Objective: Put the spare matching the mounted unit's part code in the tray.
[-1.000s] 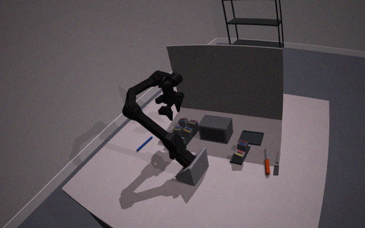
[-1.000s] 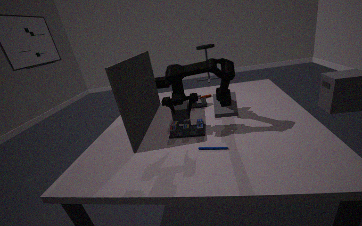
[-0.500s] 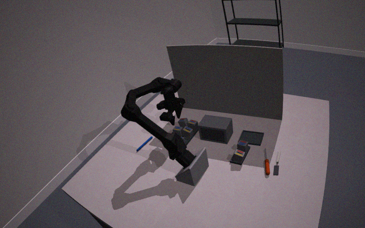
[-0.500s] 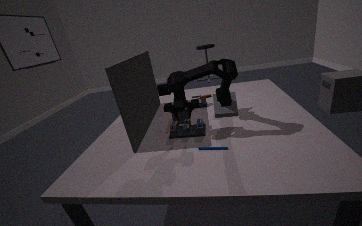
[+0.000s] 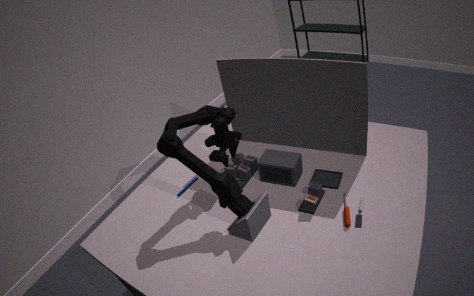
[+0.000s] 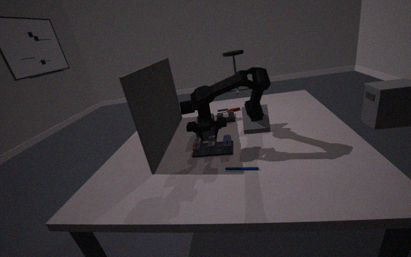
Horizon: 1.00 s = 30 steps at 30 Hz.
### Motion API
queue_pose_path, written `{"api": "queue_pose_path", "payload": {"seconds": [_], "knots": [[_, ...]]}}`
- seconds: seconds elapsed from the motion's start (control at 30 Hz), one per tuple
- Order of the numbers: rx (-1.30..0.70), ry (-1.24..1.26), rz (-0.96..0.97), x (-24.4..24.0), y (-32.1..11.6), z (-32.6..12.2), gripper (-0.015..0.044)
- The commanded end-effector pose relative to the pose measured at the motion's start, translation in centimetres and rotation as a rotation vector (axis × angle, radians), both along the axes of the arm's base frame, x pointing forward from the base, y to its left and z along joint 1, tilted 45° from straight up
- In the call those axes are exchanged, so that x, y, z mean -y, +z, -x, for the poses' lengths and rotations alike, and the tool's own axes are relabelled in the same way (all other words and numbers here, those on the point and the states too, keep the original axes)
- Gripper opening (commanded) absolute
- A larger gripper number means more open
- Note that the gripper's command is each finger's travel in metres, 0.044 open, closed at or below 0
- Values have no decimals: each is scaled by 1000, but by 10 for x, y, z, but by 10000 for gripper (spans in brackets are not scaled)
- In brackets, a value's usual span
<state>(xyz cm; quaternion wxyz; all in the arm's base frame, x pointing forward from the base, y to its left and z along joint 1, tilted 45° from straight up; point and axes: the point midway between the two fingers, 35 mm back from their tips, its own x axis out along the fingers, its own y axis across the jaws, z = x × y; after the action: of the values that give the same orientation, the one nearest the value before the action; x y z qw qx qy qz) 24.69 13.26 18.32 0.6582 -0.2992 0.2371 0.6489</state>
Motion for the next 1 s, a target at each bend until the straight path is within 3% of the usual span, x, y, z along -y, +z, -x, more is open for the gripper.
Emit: {"api": "queue_pose_path", "payload": {"seconds": [0.0, 0.97], "knots": [[-5, -1, 4, -4, -6, 1, 300], [-4, -2, -4, -38, -37, 2, 300]]}}
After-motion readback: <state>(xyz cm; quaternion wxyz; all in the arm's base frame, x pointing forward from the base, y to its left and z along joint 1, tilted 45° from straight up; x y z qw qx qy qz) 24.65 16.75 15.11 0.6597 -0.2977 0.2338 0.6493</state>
